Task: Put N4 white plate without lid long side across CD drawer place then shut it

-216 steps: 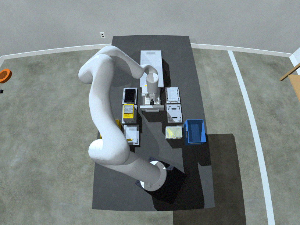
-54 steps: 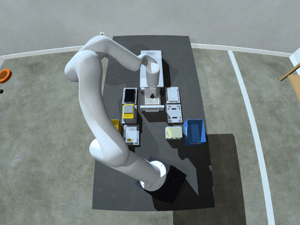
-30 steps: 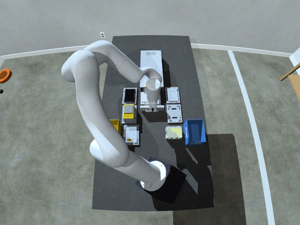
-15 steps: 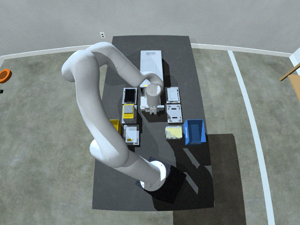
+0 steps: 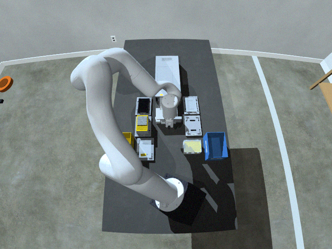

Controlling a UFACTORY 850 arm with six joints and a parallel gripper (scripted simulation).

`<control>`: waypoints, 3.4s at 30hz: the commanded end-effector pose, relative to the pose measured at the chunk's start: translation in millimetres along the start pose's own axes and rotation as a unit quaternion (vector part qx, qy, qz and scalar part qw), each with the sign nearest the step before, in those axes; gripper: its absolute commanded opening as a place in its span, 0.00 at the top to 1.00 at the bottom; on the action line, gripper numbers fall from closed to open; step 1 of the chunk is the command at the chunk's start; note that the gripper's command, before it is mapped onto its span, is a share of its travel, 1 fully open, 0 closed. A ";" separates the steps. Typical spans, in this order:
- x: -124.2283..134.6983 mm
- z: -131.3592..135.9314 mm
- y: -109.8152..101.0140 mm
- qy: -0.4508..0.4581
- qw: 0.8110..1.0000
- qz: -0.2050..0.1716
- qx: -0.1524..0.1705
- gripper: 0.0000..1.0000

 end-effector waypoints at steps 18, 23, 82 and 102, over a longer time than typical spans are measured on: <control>0.4 0.5 32.2 0.000 1.000 0.000 0.001 1.00; 0.4 0.5 40.6 0.000 1.000 0.000 0.001 1.00; 9.4 34.4 75.5 0.000 1.000 0.000 0.001 1.00; 15.6 57.6 75.5 0.000 1.000 0.000 0.001 1.00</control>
Point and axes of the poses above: the point where the finger pads meet when closed, its own y axis out along the fingers, its own z axis across the jaws, x = y × z, the point moved 5 cm from there along -y, back along the fingers, and after that the axes turned 15 degrees about -y, right-handed, at the moved point
